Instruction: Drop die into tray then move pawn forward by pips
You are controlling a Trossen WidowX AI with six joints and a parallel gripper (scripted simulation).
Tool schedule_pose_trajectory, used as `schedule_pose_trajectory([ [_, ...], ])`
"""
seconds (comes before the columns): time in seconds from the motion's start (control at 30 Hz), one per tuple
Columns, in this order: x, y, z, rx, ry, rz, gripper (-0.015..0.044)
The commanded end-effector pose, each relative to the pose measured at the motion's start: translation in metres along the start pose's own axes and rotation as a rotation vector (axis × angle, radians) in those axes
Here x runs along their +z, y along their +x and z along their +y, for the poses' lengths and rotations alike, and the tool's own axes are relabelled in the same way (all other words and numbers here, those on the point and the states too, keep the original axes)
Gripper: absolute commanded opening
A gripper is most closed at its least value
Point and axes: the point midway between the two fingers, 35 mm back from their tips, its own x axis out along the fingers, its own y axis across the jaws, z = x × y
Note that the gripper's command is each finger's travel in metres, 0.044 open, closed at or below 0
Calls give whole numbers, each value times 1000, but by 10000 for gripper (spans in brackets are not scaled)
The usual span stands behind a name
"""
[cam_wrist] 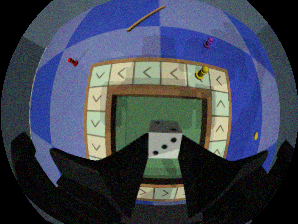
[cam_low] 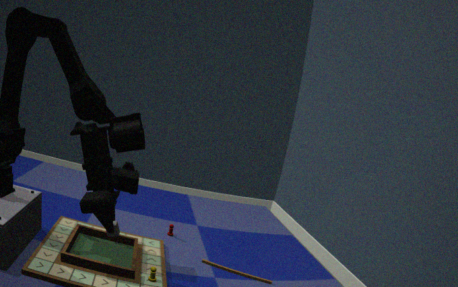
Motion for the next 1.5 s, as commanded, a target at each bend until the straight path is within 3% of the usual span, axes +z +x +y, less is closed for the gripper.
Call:
schedule_pose_trajectory([
  [0.0,1,4,0,4,7,-142,0],
  [0.4,-1,7,0,1,4,-525,0],
  [0.63,0,6,-1,0,4,-530,0],
  [1.03,-21,-48,3,1,4,-528,0],
  [1.47,-20,-47,3,2,-3,-529,0],
])
